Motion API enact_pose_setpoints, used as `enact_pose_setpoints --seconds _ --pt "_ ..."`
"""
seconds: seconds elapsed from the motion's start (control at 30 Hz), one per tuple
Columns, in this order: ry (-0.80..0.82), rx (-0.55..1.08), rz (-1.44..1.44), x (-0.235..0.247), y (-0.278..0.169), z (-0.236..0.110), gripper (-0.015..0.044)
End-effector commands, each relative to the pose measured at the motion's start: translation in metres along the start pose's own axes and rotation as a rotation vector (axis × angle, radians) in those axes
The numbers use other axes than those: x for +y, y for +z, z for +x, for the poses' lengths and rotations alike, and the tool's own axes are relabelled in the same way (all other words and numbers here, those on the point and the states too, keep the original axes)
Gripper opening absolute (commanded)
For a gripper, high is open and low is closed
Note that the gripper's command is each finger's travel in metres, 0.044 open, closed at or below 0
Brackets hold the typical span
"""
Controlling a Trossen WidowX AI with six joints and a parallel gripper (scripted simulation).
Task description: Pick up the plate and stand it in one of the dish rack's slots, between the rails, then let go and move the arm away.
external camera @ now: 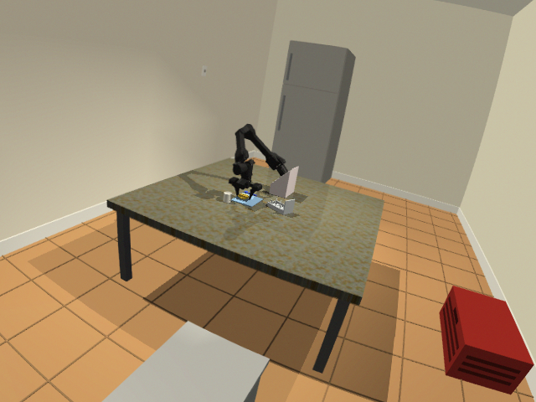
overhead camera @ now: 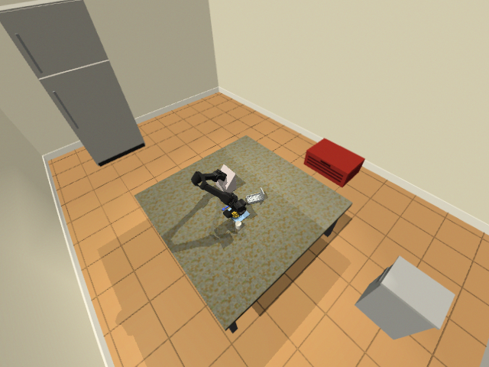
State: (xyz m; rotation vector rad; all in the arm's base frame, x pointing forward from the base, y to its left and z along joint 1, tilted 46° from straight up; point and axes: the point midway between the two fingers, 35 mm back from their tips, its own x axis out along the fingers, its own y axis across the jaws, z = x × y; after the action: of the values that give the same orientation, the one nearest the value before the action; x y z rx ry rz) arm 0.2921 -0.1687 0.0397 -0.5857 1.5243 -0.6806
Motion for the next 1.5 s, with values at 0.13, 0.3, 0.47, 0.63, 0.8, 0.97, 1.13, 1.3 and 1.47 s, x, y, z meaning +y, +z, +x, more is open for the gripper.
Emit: enact_pose_setpoints --seconds 0.13,0.3,0.47,0.63,0.8,0.97,1.13,1.3,1.47 --pt "-0.002 -0.001 -0.003 0.0 0.0 0.0 0.0321" --pt "-0.002 -0.001 -0.003 0.0 0.0 0.0 0.0268" --pt "0.006 -0.003 -0.003 0.002 0.006 -0.017 0.0137" --pt "0.015 -0.005 -0.003 0.004 0.011 -0.043 0.0005" --pt "0.02 -0.005 -0.004 0.006 0.015 -0.068 0.0" --pt "0.022 -0.004 -0.004 0.007 0.016 -0.094 0.0" --pt "0.02 -0.003 -0.004 0.007 0.018 -0.116 0.0" --pt "0.016 -0.001 -0.004 0.008 0.018 -0.139 0.0" --pt "0.01 -0.001 -0.004 0.008 0.018 -0.159 0.0"
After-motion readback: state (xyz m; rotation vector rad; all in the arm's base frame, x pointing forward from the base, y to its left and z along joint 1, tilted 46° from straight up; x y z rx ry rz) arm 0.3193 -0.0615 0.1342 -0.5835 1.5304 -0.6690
